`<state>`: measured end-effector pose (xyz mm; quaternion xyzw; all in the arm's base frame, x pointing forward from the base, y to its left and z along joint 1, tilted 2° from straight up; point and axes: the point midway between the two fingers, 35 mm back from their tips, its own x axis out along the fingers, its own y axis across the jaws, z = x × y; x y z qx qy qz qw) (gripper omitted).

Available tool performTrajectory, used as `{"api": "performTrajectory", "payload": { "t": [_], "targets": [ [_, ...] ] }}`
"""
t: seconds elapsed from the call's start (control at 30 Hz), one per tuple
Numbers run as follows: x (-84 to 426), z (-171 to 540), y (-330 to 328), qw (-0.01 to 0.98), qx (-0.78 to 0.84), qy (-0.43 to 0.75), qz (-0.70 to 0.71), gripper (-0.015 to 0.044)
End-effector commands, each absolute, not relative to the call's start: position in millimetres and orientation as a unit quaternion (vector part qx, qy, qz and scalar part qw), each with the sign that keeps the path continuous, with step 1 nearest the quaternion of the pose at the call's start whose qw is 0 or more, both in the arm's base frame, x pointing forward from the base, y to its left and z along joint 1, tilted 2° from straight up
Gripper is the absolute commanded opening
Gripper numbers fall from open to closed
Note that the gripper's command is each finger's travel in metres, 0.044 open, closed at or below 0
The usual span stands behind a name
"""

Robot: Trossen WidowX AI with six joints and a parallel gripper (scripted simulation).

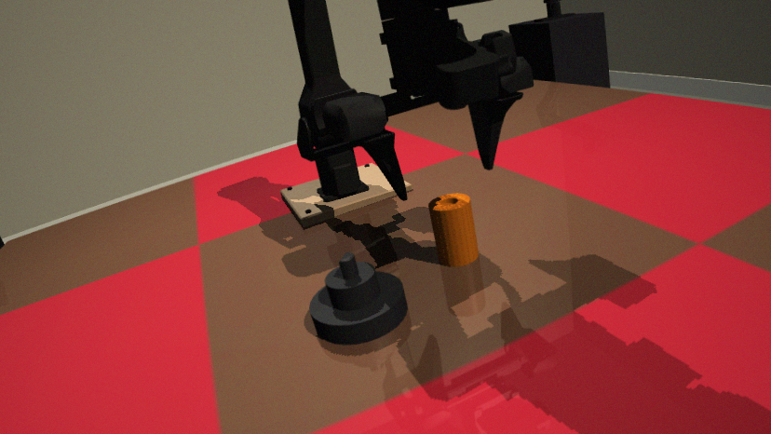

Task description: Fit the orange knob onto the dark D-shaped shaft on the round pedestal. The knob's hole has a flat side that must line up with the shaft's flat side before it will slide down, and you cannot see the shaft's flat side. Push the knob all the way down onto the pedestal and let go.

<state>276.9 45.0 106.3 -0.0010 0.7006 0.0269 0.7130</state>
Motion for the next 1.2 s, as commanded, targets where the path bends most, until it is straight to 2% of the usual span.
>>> {"api": "performTrajectory", "payload": {
  "t": [0.0, 1.17],
  "targets": [
    [276, 99, 45, 0.711, 0.000, 0.703, 0.023, 0.0440],
    [277, 43, 46, 0.711, 0.000, 0.703, 0.023, 0.0440]
  ]
}}
